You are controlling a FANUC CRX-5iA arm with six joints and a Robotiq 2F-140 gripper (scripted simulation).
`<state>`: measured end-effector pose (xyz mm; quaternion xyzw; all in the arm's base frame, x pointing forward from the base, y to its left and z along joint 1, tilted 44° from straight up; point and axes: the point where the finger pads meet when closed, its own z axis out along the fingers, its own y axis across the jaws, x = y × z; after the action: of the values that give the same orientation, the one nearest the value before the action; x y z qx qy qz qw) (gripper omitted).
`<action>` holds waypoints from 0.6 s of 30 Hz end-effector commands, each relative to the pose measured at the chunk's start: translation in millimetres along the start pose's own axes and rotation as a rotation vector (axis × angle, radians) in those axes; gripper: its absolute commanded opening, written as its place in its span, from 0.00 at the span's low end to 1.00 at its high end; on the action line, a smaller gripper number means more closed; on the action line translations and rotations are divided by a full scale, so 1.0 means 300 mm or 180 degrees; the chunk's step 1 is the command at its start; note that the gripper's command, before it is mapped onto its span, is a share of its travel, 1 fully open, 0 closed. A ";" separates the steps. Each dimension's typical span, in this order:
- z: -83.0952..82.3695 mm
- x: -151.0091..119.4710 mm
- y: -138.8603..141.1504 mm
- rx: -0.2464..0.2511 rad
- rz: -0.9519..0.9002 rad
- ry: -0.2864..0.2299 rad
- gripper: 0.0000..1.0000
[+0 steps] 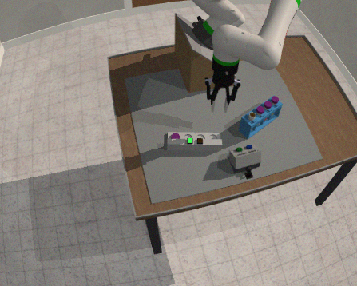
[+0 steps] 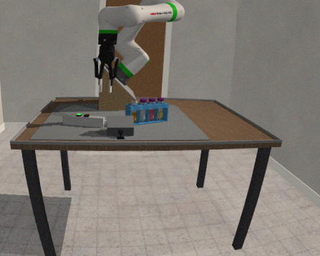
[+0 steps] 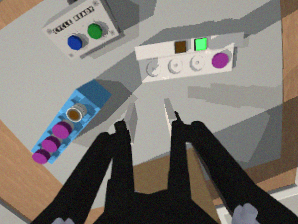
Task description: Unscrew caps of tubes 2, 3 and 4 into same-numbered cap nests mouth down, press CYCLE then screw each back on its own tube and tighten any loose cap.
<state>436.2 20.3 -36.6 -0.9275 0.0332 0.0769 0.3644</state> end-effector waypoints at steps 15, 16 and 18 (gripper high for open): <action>-0.001 0.092 0.403 0.0003 -0.0004 -0.0001 0.29; -0.001 0.098 0.431 0.0003 -0.0004 -0.0001 0.29; -0.001 0.110 0.485 0.0003 -0.0004 -0.0001 0.29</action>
<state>449.0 -73.2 -127.0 -0.9274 0.0331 0.0766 0.3646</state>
